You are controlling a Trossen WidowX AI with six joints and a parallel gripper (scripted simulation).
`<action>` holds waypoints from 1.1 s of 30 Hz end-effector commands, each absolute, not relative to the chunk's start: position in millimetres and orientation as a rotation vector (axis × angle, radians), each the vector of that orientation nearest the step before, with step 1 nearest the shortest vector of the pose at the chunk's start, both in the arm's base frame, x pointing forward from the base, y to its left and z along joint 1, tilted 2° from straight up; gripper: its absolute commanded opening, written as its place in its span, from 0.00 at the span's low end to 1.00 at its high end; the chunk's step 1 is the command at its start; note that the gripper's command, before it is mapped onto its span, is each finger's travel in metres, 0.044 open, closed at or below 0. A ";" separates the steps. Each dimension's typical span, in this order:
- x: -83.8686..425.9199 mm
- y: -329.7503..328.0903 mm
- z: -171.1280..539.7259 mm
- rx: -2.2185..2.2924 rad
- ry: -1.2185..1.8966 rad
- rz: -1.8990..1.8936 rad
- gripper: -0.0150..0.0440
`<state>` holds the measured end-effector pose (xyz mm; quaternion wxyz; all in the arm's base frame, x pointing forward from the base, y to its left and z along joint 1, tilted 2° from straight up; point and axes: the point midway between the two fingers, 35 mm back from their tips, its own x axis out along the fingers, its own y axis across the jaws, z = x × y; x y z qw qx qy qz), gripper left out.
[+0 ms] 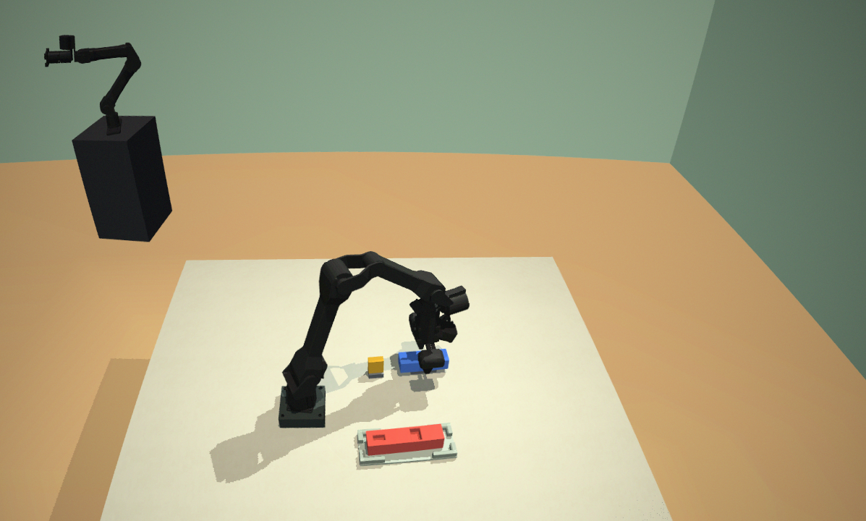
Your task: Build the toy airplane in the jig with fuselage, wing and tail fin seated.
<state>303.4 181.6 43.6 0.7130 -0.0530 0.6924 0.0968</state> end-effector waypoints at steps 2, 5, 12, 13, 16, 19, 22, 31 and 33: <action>301.5 179.9 38.0 -0.121 1.542 0.205 0.91; 301.5 179.9 38.0 -0.121 1.542 0.205 0.78; 301.5 179.9 38.0 -0.121 1.542 0.205 0.57; 301.5 179.9 38.0 -0.121 1.542 0.205 0.55; 301.5 179.9 38.0 -0.121 1.542 0.205 0.52; 301.6 179.9 38.2 -0.121 1.542 0.205 0.42; 301.8 180.1 41.6 -0.124 1.542 0.204 0.29; 304.8 180.9 65.3 -0.127 1.543 0.202 0.25; 305.4 180.9 71.5 -0.127 1.543 0.202 0.25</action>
